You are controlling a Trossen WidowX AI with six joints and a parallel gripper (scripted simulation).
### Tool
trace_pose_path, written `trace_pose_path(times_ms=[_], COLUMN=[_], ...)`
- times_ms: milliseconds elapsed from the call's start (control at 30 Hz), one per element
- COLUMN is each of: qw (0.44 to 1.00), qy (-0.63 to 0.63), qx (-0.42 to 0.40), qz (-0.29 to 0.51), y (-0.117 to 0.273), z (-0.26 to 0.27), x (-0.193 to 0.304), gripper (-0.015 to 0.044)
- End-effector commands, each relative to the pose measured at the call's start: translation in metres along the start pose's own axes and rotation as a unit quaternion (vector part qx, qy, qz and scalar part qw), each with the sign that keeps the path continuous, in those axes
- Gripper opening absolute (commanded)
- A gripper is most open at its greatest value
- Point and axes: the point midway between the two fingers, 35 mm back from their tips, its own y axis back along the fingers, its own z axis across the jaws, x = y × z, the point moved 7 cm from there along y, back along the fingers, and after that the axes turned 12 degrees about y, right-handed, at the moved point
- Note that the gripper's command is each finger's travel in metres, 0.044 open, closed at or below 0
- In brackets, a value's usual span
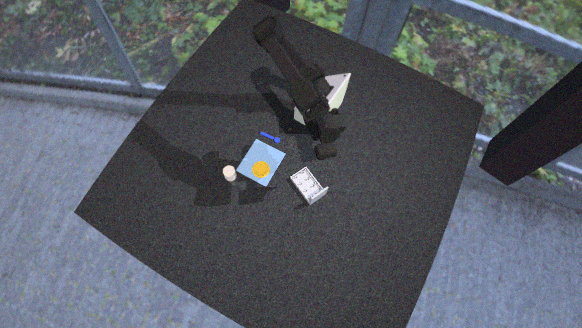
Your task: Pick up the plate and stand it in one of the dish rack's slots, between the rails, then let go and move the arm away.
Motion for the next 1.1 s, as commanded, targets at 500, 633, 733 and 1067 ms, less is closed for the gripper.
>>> trace_pose_path(times_ms=[500, 633, 733, 1067], qw=[0.947, 0.923, 0.901, 0.814], qy=[-0.32, -0.384, -0.431, -0.577], qx=[-0.028, -0.033, -0.037, -0.049], qz=[0.013, 0.018, 0.023, 0.04], y=[0.006, 0.007, 0.007, 0.009], z=[0.0, 0.001, 0.002, 0.008], x=[0.056, 0.067, 0.076, 0.104], gripper=[0.04, 0.04, 0.04, 0.04])
